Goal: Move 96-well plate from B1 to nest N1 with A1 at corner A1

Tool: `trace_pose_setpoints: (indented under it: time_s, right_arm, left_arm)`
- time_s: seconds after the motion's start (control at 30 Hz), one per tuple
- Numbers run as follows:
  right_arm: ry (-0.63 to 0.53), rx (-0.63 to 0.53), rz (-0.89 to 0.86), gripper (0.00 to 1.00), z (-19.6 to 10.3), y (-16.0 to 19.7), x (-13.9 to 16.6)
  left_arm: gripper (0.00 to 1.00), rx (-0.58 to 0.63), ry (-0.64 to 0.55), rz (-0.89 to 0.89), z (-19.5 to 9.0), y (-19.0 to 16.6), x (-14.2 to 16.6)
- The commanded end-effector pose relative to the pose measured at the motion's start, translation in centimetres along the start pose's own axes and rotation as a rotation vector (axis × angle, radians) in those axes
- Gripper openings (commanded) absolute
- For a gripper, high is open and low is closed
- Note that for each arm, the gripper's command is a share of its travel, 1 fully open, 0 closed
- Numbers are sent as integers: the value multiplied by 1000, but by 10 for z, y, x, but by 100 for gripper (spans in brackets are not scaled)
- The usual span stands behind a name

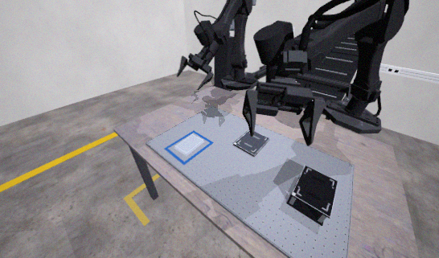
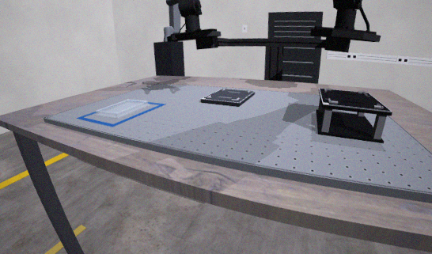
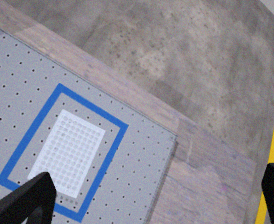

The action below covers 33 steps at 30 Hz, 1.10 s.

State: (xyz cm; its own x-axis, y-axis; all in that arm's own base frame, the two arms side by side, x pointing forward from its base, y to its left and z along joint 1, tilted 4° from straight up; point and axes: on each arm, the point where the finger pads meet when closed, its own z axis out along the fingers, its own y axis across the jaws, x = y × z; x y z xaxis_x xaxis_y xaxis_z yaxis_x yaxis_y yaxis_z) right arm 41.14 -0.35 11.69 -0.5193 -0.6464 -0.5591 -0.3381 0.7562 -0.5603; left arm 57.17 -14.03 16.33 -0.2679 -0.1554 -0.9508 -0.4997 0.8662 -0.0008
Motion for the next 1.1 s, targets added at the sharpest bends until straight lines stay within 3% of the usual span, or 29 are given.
trace_pose_setpoints:
  time_s: [0.0,0.6,0.77,0.97,1.07]
  right_arm:
    - [-12,9,2,100,-2,-3,-4]
    - [-22,20,17,100,-2,-6,-7]
    - [3,29,167,100,15,0,7]
    - [98,-31,300,100,50,31,43]
    - [99,-41,341,100,60,33,43]
  left_arm:
    - [100,7,-15,-21,-3,-1,-11]
    - [100,24,-18,-28,-4,-5,-13]
    - [100,211,-8,-12,-25,-40,-3]
    - [100,485,40,98,-84,-77,51]
    - [100,570,51,131,-105,-85,67]
